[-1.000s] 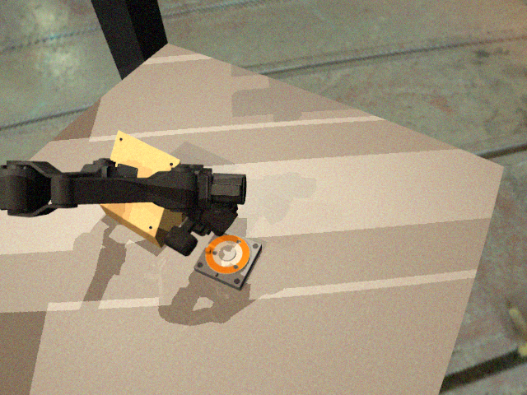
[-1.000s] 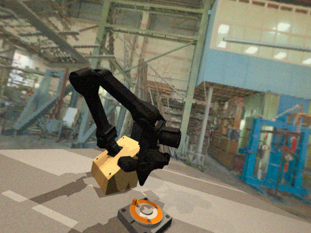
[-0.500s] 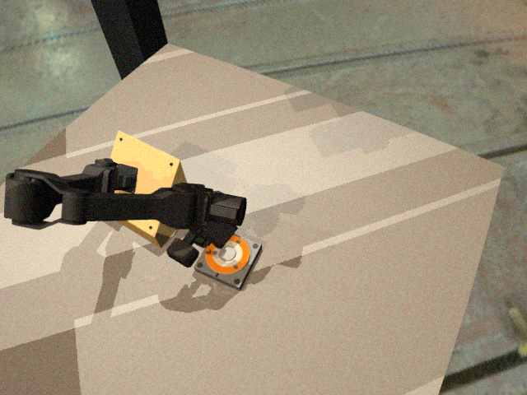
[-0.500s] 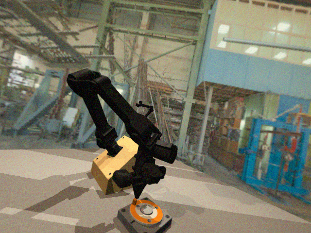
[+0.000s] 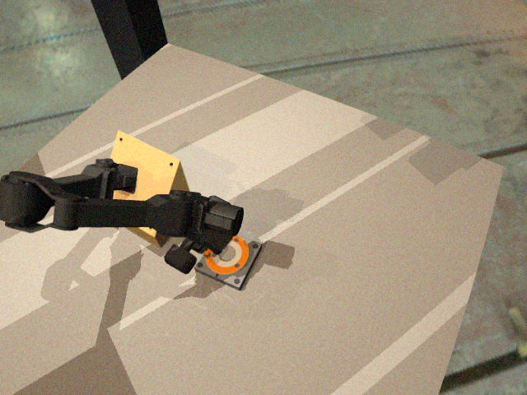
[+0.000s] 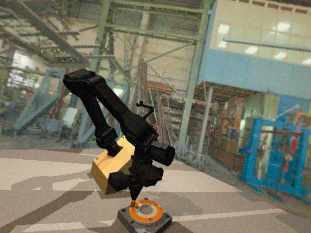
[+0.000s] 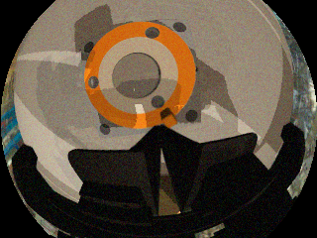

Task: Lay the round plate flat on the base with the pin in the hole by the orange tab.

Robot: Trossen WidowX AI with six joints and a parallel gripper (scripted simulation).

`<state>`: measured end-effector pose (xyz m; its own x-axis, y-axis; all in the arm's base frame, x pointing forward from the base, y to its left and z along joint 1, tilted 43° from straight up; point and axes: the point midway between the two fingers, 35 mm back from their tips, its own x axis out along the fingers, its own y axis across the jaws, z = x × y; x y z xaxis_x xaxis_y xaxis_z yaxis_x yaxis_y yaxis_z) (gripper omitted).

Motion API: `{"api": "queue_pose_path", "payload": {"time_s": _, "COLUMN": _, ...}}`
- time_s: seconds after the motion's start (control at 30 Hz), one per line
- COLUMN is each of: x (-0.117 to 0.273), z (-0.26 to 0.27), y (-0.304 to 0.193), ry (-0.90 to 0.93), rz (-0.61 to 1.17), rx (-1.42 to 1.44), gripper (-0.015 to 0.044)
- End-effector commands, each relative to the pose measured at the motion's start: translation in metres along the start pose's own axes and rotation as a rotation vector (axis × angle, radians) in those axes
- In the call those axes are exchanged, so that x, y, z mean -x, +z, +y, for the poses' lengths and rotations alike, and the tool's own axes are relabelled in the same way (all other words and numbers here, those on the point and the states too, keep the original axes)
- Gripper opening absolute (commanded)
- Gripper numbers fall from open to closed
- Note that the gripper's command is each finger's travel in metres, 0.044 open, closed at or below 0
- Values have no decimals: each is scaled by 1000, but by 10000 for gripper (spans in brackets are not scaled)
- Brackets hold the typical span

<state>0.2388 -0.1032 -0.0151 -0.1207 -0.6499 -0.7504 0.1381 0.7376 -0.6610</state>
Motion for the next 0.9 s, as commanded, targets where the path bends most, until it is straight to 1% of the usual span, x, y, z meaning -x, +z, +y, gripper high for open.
{"api": "queue_pose_path", "payload": {"time_s": 0.0, "x": -1, "z": -8, "y": 4, "ry": -19, "rz": -7, "rx": -15, "gripper": 0}}
{"api": "queue_pose_path", "payload": {"time_s": 0.87, "x": -1, "z": -18, "y": 11, "ry": -19, "rz": -7, "rx": -15, "gripper": 0}}
